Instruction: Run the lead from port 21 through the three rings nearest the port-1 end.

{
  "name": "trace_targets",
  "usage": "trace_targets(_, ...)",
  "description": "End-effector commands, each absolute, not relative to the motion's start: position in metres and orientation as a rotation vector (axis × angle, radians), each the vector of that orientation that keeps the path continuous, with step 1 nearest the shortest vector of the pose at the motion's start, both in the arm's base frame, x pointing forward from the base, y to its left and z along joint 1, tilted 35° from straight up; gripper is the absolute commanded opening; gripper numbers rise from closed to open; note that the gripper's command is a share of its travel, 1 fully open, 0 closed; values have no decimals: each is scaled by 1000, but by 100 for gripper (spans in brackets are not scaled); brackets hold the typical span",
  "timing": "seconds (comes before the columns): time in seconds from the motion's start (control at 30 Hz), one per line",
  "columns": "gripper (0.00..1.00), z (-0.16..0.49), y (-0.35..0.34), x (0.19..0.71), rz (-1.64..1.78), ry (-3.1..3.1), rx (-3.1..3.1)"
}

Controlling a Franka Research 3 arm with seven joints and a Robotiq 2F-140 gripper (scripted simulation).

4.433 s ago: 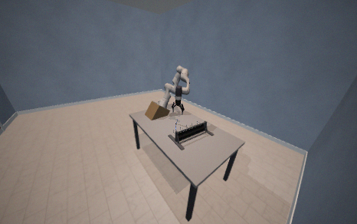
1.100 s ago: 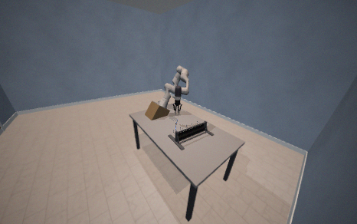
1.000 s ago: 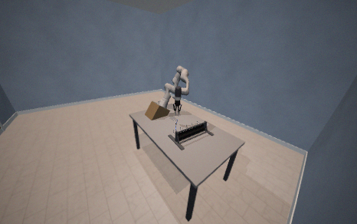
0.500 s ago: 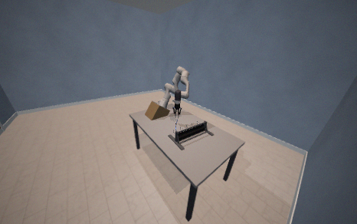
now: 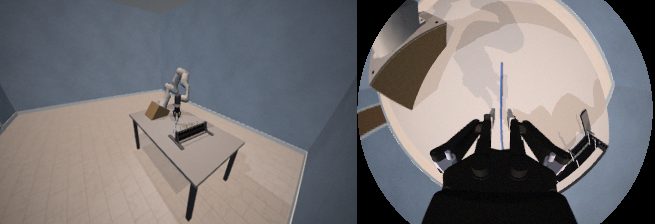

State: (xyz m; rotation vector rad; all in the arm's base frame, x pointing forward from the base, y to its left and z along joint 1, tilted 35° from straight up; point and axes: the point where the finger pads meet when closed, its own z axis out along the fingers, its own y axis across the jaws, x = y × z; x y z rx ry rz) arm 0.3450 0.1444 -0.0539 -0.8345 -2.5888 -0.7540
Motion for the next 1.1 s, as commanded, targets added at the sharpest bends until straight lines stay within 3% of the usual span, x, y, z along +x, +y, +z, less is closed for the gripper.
trace_targets(0.0,20,-61,143,351,-752,-2632,-812)
trace_targets(1.07,20,-77,154,349,-752,-2632,-812)
